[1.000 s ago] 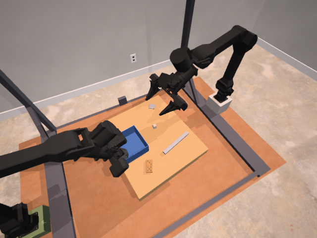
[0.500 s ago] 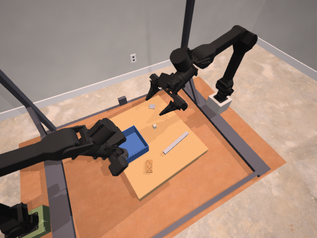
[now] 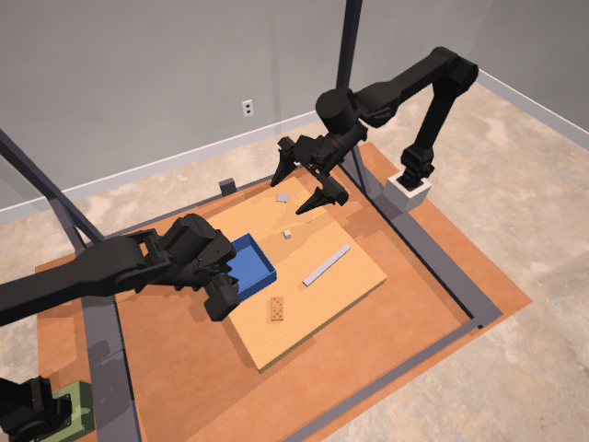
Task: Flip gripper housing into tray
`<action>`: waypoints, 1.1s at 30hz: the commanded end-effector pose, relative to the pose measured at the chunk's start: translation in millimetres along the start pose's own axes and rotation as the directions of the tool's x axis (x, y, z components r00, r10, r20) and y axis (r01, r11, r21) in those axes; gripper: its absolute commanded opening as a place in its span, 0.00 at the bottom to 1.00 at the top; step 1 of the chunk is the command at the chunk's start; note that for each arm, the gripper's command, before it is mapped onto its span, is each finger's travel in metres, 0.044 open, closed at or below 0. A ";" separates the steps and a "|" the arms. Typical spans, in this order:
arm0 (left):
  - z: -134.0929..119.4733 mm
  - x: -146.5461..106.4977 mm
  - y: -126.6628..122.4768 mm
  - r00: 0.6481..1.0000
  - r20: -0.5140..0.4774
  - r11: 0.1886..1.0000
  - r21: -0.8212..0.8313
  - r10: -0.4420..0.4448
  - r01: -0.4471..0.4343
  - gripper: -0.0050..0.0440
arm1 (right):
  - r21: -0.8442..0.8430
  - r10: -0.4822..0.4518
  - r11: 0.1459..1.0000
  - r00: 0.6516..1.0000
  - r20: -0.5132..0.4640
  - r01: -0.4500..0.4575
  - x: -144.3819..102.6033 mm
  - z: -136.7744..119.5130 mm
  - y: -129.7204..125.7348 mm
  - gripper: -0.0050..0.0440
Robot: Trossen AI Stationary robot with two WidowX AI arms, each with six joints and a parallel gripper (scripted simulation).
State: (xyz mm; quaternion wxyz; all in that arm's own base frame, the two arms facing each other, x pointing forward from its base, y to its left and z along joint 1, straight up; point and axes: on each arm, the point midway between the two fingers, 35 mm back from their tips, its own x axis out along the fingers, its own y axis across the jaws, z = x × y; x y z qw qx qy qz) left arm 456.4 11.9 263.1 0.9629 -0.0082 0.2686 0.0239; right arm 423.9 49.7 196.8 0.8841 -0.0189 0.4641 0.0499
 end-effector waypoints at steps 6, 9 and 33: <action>7.5 -7.0 -0.3 1.000 0.022 1.000 0.005 -0.004 0.003 1.00 | 0.127 -0.017 0.992 0.979 0.204 -0.009 3.6 16.4 20.1 0.49; 7.5 -7.0 -0.3 1.000 0.022 1.000 0.005 -0.004 0.003 1.00 | 0.163 -0.018 0.986 0.967 0.255 -0.025 5.3 19.6 25.5 0.49; 7.5 -7.0 -0.3 1.000 0.022 1.000 0.005 -0.004 0.003 1.00 | 0.366 -0.001 0.884 0.781 0.624 -0.290 -9.9 37.5 63.5 0.49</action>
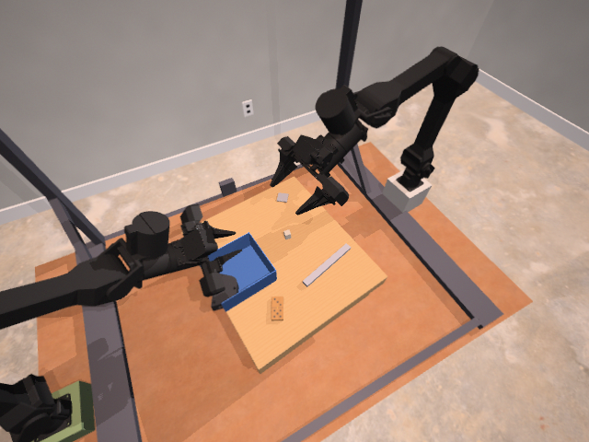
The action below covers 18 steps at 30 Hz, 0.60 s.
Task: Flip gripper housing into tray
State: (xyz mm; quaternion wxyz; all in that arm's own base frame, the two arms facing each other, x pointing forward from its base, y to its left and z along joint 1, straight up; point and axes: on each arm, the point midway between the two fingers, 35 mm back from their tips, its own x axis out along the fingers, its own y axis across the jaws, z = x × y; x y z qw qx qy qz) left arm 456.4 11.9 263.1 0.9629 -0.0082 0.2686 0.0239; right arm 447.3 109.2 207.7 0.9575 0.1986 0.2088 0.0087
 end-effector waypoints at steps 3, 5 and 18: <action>7.5 -7.0 -0.3 1.000 0.022 1.000 0.005 -0.004 0.003 1.00 | 0.107 0.073 0.990 0.985 0.153 -0.090 -15.8 13.7 17.7 0.49; 7.5 -7.0 -0.3 1.000 0.022 1.000 0.005 -0.004 0.003 1.00 | 0.134 0.090 0.984 0.979 0.185 -0.116 -19.0 15.0 21.1 0.49; 7.5 -7.0 -0.3 1.000 0.022 1.000 0.005 -0.004 0.003 1.00 | 0.460 0.063 0.860 0.940 0.336 -0.222 -33.0 -0.7 2.0 0.49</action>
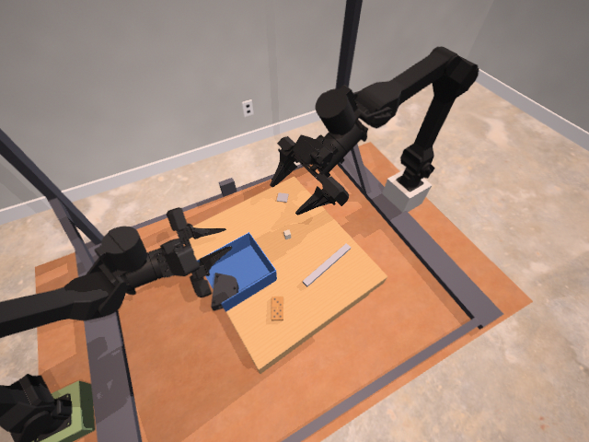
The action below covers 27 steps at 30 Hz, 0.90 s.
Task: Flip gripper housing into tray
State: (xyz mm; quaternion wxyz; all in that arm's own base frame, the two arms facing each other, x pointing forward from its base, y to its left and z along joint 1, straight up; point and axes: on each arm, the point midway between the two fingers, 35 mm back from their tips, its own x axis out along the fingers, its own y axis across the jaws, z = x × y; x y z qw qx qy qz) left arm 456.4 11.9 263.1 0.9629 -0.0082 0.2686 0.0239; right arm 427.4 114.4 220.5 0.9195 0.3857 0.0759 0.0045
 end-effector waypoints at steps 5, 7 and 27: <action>7.5 -7.0 -0.3 1.000 0.022 1.000 0.005 -0.004 0.003 1.00 | 0.269 0.019 0.962 0.991 0.130 -0.054 -20.9 0.3 -16.5 0.49; 7.5 -7.0 -0.3 1.000 0.022 1.000 0.005 -0.004 0.003 1.00 | 0.314 0.021 0.947 0.989 0.149 -0.067 -25.5 -1.5 -20.6 0.49; 7.5 -7.0 -0.3 1.000 0.022 1.000 0.005 -0.004 0.003 1.00 | 0.601 -0.057 0.788 0.957 0.285 -0.132 -79.7 -21.4 -86.9 0.49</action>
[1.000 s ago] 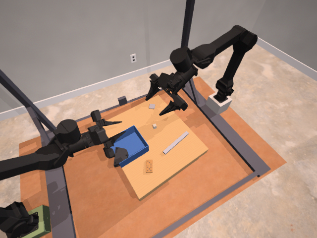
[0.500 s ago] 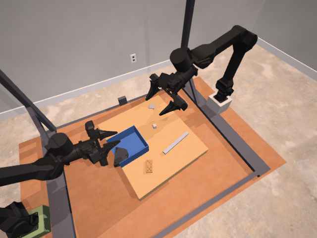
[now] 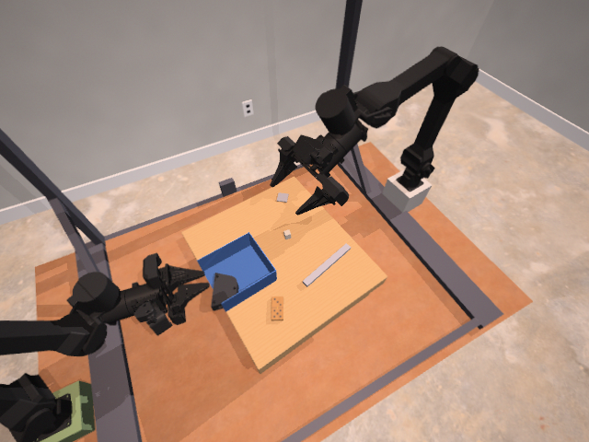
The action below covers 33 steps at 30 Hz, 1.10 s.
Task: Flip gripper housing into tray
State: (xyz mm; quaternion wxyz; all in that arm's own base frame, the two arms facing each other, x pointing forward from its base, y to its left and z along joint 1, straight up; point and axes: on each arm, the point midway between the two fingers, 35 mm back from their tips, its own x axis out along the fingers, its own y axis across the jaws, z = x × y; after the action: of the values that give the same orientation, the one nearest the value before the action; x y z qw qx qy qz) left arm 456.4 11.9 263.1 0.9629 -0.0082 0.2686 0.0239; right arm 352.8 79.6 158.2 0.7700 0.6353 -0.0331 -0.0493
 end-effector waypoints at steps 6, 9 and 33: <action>7.5 -7.0 -0.3 1.000 0.022 1.000 0.005 -0.004 0.003 1.00 | 0.169 0.033 0.984 0.992 0.119 -0.053 -20.3 38.1 -16.8 0.49; 7.5 -7.0 -0.3 1.000 0.022 1.000 0.005 -0.004 0.003 1.00 | 0.193 0.015 0.981 0.995 0.099 -0.033 -27.4 34.9 -29.2 0.49; 7.5 -7.0 -0.3 1.000 0.022 1.000 0.005 -0.004 0.003 1.00 | 0.199 0.012 0.980 0.996 0.089 -0.030 9.8 36.5 -31.8 0.45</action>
State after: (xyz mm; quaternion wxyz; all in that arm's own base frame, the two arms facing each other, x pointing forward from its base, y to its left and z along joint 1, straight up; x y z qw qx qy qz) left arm 456.4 11.9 263.1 0.9629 -0.0082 0.2686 0.0239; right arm 351.7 36.5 128.1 0.7048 0.7020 -0.0724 -0.0725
